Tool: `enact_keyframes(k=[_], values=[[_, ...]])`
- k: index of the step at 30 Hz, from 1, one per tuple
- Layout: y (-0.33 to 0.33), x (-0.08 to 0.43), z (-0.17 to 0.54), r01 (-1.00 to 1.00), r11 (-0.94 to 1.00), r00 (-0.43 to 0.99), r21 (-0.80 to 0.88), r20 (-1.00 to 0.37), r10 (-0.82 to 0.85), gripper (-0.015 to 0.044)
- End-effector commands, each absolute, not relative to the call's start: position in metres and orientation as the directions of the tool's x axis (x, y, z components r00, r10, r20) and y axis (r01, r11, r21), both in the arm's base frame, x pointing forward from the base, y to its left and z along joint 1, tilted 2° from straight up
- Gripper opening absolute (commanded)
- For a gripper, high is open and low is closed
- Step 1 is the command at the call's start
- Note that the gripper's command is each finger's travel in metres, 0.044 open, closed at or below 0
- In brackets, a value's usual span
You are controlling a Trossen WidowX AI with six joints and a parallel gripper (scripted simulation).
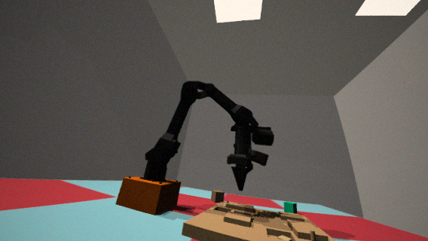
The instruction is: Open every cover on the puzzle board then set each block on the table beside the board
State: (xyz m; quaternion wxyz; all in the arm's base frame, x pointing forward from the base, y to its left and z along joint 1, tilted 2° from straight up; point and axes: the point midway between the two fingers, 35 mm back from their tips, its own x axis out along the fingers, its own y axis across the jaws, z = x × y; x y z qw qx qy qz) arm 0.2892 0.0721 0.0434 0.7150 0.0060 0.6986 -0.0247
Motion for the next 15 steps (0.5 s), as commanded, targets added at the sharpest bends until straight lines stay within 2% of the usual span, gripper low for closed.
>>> enact_keyframes(k=[1, 15], values=[[0.061, 0.283, 0.041, 0.008, 0.999, 0.019, -0.032, -0.999, -0.032, 0.0], [0.06, 0.286, -0.006, 0.008, 0.999, 0.019, -0.032, -0.999, -0.032, 0.0]])
